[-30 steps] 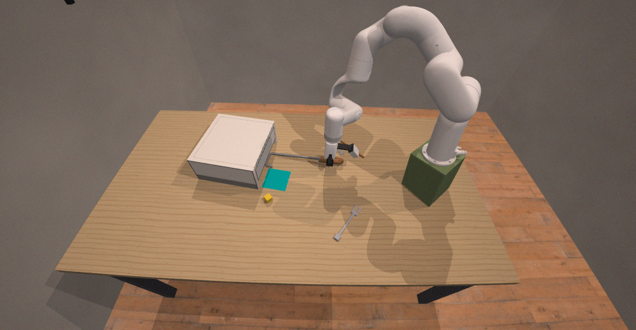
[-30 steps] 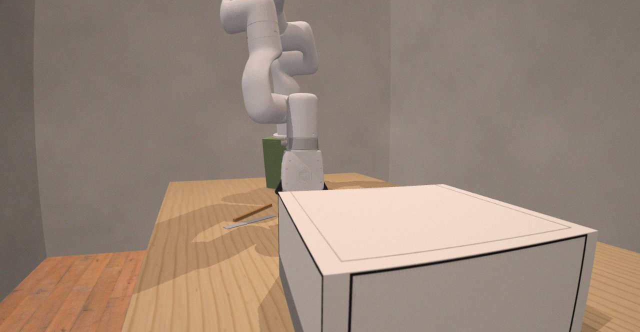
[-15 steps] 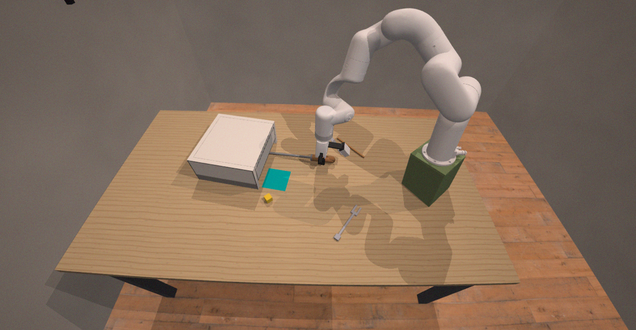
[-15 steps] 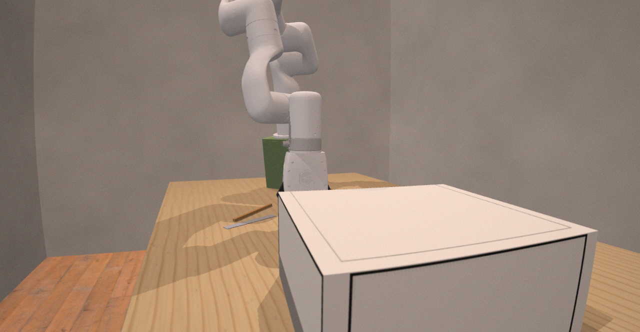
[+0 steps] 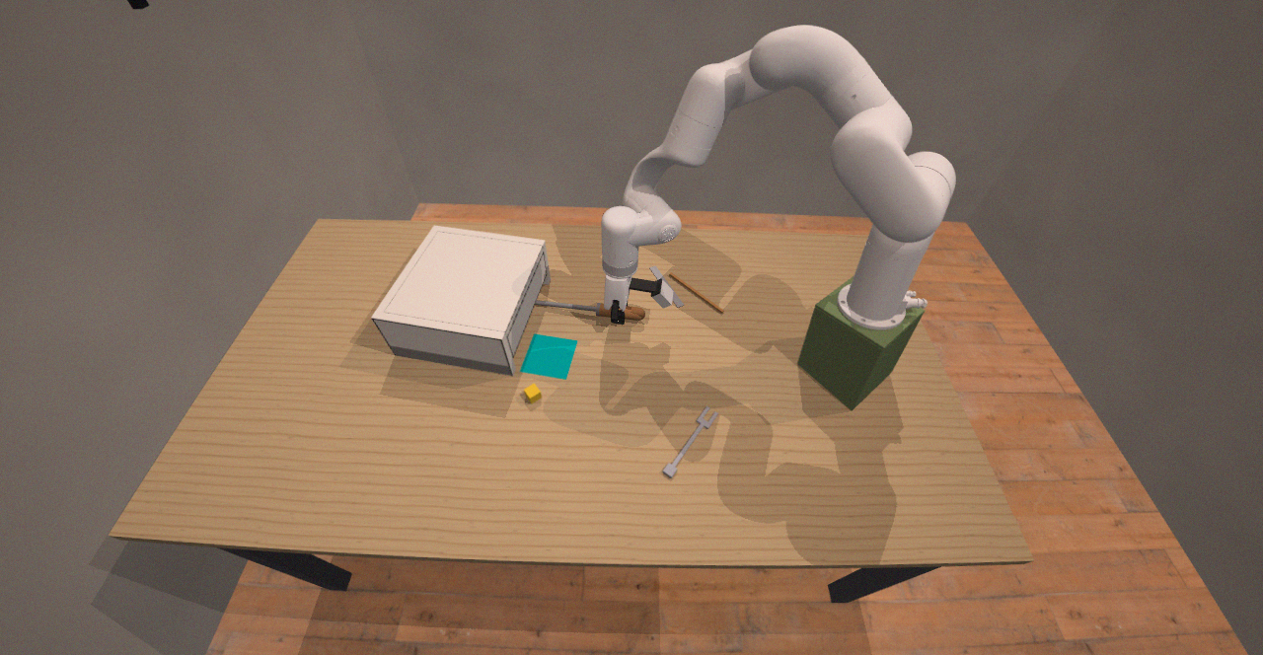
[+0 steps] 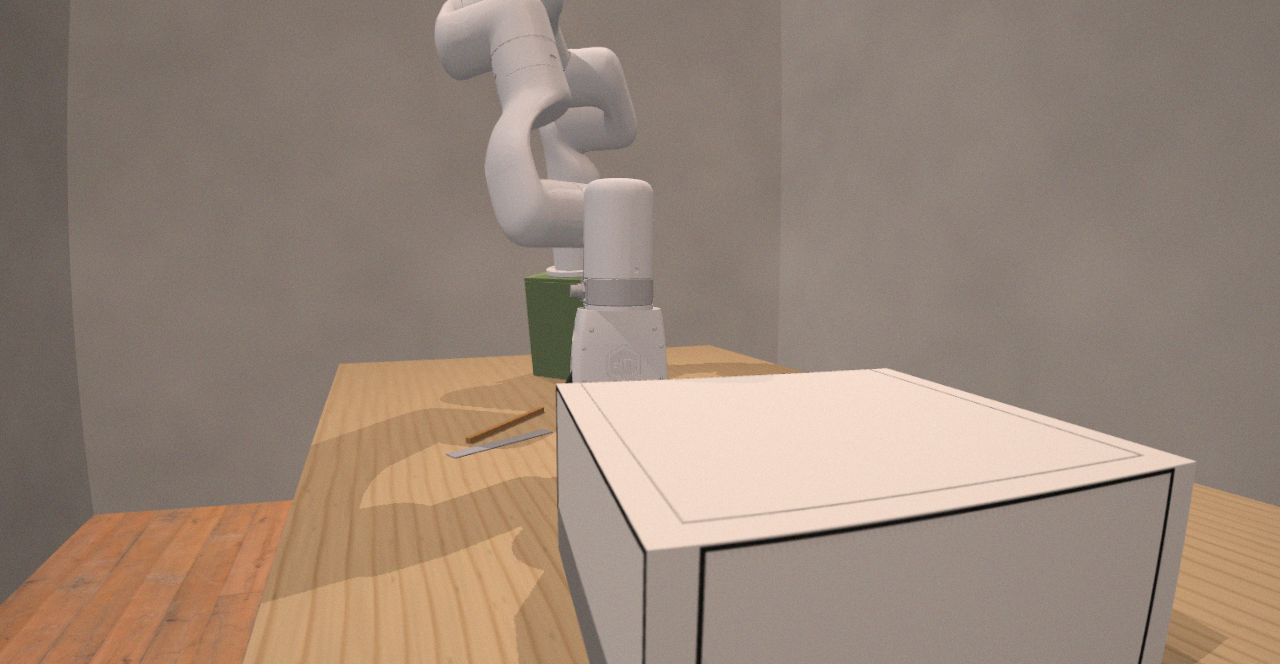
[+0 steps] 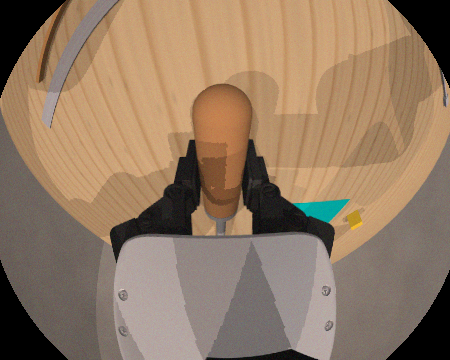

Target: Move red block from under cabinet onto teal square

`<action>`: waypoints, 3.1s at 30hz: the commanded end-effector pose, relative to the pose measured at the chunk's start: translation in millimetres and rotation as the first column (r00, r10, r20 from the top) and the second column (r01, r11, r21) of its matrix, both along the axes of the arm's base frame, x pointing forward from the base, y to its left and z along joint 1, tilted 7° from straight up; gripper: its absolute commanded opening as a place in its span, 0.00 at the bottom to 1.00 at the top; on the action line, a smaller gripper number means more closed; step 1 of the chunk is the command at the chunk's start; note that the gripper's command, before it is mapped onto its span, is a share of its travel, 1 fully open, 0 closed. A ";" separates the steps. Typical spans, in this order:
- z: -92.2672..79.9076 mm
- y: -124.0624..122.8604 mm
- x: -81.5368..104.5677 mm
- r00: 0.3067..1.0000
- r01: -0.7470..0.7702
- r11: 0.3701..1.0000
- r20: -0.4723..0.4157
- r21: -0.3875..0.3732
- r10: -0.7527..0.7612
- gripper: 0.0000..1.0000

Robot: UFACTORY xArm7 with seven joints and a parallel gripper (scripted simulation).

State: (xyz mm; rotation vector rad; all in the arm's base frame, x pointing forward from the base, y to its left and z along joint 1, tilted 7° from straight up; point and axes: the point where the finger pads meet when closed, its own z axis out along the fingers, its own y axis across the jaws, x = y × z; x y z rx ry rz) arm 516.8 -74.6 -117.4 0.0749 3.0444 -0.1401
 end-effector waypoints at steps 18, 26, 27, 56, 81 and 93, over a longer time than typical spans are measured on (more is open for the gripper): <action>6.7 -3.6 62.2 1.000 -0.002 1.000 0.000 0.000 0.002 0.00; 7.9 -4.3 74.5 1.000 -0.002 1.000 0.000 0.000 0.002 0.00; 8.1 -4.4 76.3 1.000 -0.002 1.000 0.000 0.000 0.002 0.00; 10.4 -5.8 100.6 1.000 -0.002 1.000 0.000 0.000 0.002 0.00; 10.5 -5.8 101.3 1.000 -0.002 1.000 0.000 0.000 0.002 0.00; 9.9 0.5 101.6 1.000 -0.001 1.000 0.000 0.000 0.001 0.00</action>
